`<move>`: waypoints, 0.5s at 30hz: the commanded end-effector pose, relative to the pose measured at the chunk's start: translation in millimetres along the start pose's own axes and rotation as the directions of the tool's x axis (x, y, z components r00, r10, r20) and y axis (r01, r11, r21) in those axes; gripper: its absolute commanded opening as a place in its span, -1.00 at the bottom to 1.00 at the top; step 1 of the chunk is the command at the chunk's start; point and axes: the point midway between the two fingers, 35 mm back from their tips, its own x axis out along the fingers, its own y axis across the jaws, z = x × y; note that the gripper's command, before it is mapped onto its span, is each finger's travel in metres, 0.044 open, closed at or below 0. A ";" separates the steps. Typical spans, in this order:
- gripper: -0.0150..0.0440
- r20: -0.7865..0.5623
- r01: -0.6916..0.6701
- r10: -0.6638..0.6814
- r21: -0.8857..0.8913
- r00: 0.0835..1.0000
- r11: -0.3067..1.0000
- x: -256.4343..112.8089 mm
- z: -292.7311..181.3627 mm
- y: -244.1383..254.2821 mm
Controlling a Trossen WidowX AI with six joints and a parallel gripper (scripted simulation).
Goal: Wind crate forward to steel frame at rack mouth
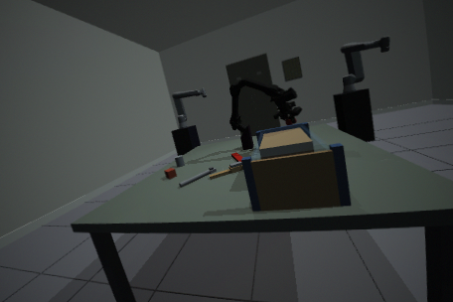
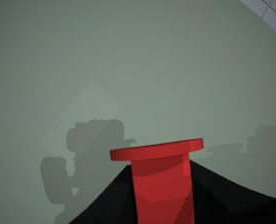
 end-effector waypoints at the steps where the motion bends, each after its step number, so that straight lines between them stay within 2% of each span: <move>1: -0.49 -0.010 -0.049 0.049 -0.002 0.999 0.999 3.2 -1.3 19.9; 15: -0.49 -0.010 -0.050 0.050 -0.002 0.999 0.999 1.1 -4.6 36.9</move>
